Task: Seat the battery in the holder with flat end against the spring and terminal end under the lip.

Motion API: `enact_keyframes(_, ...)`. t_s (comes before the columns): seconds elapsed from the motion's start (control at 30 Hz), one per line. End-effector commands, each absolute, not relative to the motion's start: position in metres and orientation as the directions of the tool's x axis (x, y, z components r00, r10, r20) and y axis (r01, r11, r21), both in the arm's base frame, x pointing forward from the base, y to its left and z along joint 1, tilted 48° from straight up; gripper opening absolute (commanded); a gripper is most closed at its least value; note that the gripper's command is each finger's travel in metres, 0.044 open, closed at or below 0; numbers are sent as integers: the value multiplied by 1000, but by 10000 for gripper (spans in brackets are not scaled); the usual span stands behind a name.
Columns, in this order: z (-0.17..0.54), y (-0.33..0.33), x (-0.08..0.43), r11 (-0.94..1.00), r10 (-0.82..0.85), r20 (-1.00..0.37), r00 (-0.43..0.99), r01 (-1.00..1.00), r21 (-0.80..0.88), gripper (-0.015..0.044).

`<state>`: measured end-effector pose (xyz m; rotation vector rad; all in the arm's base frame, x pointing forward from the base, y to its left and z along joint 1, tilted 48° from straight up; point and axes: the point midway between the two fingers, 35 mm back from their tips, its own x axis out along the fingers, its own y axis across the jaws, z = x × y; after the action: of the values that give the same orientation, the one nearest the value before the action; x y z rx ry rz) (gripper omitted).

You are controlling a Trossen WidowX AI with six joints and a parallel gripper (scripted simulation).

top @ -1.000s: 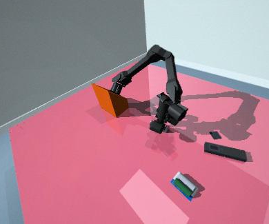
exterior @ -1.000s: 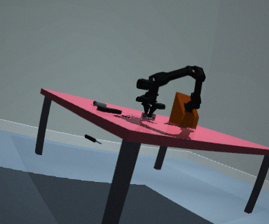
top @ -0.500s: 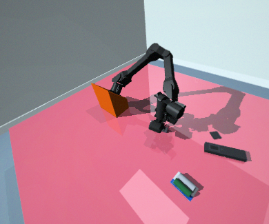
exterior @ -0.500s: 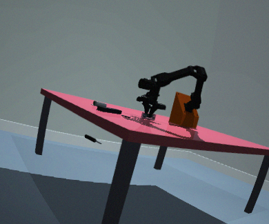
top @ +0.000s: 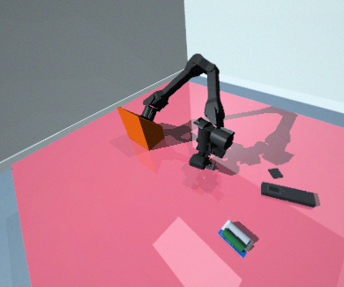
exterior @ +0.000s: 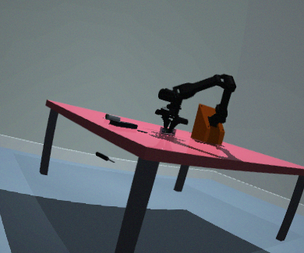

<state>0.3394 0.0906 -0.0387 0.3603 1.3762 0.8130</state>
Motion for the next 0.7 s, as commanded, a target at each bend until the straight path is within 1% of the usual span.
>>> enact_keyframes(0.0,-39,93,339,682,698,-716,-1,-304,665,84)
enact_keyframes(0.2,-38,93,338,684,702,-712,24,-304,663,84)
enact_keyframes(0.67,-40,91,331,685,702,-711,34,-304,662,84)
